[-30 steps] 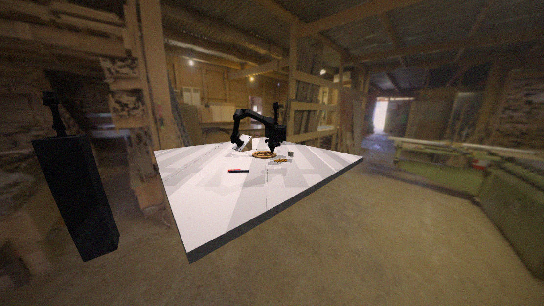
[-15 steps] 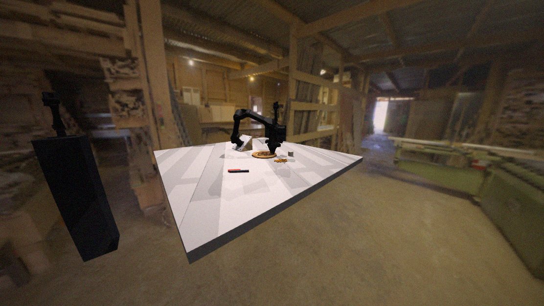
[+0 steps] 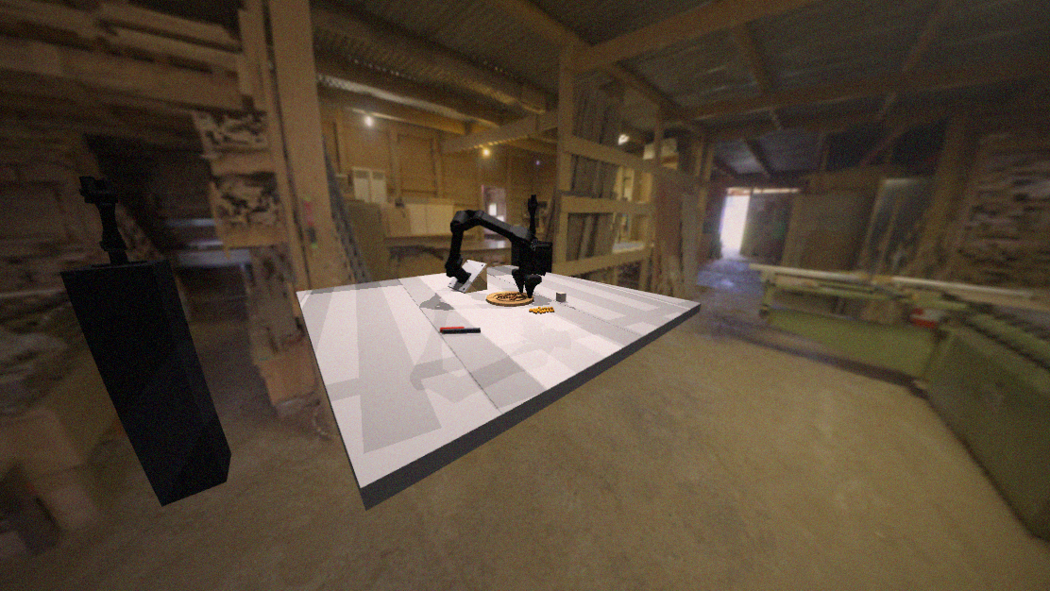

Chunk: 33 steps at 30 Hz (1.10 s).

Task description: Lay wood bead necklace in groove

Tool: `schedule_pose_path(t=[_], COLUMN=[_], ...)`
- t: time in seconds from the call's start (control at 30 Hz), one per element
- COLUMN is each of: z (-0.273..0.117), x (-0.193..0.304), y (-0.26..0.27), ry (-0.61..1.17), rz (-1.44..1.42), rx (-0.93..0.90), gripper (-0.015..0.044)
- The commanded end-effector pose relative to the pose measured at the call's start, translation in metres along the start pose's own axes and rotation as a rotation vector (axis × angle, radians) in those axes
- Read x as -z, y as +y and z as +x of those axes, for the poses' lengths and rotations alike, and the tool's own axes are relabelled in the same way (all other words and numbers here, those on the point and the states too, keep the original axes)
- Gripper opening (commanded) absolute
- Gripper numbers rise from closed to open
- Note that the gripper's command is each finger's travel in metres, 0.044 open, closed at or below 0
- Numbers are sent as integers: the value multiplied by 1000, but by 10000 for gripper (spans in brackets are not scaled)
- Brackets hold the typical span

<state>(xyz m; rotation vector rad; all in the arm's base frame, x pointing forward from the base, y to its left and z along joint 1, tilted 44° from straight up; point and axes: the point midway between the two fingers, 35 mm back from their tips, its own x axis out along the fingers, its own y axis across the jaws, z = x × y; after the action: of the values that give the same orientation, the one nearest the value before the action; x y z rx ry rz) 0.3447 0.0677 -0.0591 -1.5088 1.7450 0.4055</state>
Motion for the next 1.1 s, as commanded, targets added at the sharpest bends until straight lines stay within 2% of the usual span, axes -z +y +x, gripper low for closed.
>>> schedule_pose_path(t=[0.0,0.77,1.07], z=[-1,-1,-33], x=[0,0,12], y=[0,0,1], ry=[1,1,0], rz=[2,2,131], rx=[1,1,1], gripper=[440,440,204])
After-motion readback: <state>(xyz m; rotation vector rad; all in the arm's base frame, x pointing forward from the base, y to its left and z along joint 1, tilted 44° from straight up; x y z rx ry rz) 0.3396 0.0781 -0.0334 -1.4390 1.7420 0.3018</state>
